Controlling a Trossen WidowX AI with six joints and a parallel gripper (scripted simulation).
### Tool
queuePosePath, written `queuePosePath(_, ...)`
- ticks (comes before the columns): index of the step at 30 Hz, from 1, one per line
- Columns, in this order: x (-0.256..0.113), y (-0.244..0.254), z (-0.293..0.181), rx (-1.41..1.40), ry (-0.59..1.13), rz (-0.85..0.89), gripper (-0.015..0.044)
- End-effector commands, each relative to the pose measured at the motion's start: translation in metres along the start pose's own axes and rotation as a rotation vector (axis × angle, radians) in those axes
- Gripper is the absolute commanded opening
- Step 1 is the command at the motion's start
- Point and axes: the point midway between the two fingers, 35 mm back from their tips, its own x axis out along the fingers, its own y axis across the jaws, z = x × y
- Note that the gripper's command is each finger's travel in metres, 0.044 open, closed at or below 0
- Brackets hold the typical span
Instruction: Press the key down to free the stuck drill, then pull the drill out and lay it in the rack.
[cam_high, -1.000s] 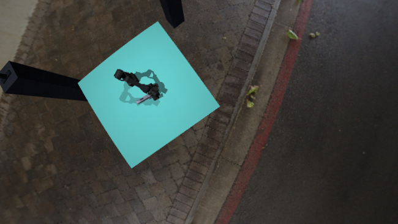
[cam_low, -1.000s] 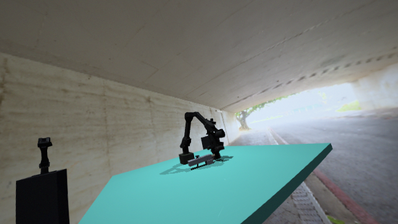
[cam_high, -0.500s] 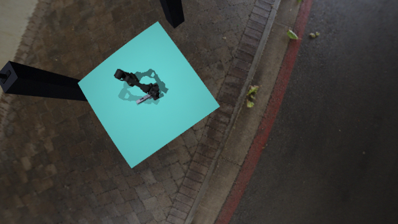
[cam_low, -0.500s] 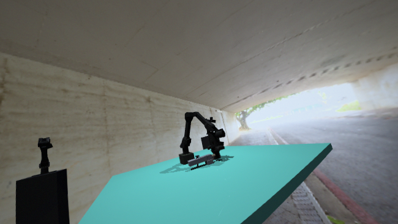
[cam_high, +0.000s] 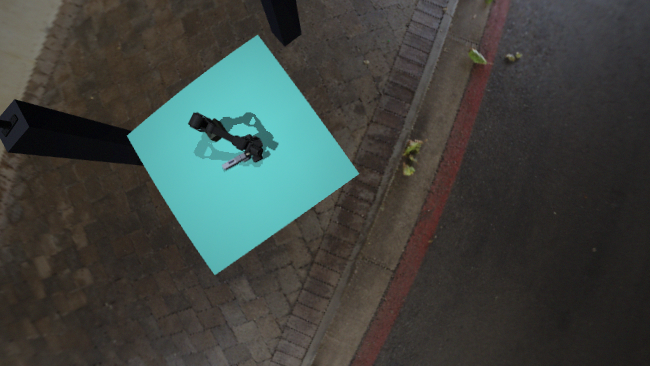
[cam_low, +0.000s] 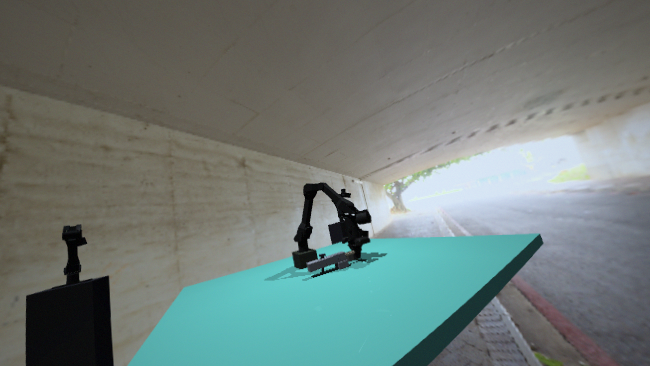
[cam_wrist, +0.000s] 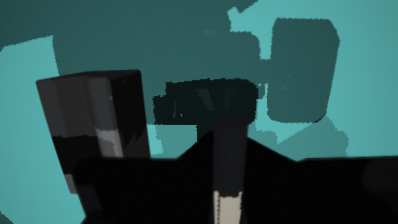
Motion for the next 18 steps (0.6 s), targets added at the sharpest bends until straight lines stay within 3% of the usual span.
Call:
queuePosePath(1, -0.001, -0.002, 0.007, 0.002, 0.002, -0.003, 0.0000)
queuePosePath(18, -0.002, -0.002, 0.031, 0.002, 0.000, -0.003, 0.0000)
